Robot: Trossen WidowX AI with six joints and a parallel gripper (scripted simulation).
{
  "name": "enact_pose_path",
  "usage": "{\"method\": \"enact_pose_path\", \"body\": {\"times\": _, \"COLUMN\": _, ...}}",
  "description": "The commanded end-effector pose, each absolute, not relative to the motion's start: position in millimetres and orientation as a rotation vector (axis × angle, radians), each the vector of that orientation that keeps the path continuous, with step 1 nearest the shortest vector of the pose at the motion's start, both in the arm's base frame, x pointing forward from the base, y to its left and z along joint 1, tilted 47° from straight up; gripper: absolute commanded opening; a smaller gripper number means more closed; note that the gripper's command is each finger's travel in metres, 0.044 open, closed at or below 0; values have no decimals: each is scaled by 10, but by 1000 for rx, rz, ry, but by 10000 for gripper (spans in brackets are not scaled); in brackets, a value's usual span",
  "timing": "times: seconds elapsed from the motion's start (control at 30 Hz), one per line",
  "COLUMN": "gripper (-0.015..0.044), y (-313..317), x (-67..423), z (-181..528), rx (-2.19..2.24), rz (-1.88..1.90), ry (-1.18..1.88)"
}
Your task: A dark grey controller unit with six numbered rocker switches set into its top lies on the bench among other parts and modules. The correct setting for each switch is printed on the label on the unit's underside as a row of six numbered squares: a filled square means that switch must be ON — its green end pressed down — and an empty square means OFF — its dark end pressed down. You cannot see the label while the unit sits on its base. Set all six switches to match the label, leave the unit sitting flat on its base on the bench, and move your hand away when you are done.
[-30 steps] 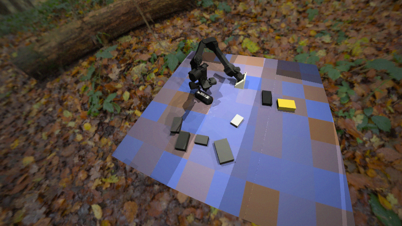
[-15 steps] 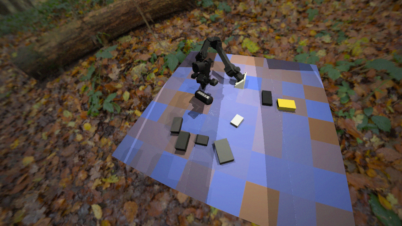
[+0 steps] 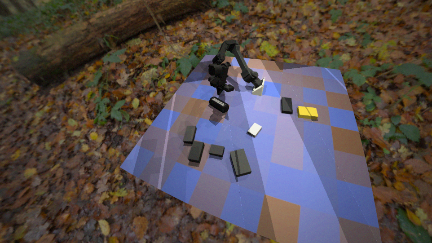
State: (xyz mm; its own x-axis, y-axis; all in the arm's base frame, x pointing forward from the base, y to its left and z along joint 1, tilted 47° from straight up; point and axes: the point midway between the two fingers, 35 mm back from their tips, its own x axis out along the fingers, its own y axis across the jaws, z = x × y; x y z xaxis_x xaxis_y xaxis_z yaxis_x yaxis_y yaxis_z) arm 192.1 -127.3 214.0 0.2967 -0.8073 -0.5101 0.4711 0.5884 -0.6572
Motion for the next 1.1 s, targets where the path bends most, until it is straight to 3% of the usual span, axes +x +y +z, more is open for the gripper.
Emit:
{"method": "enact_pose_path", "body": {"times": 0.0, "gripper": 0, "y": -1276, "x": 1916, "z": 2137, "rx": -415, "rz": -894, "ry": 919}}
{"method": "enact_pose_path", "body": {"times": 0.27, "gripper": 0, "y": -1276, "x": 1916, "z": 2137, "rx": -415, "rz": -894, "ry": 919}}
{"method": "enact_pose_path", "body": {"times": 0.83, "gripper": 440, "y": -1546, "x": 1975, "z": 2386, "rx": -1140, "rz": -283, "ry": 1569}}
{"method": "enact_pose_path", "body": {"times": 1.07, "gripper": 440, "y": -1692, "x": 1986, "z": 2474, "rx": -1409, "rz": 181, "ry": 1780}}
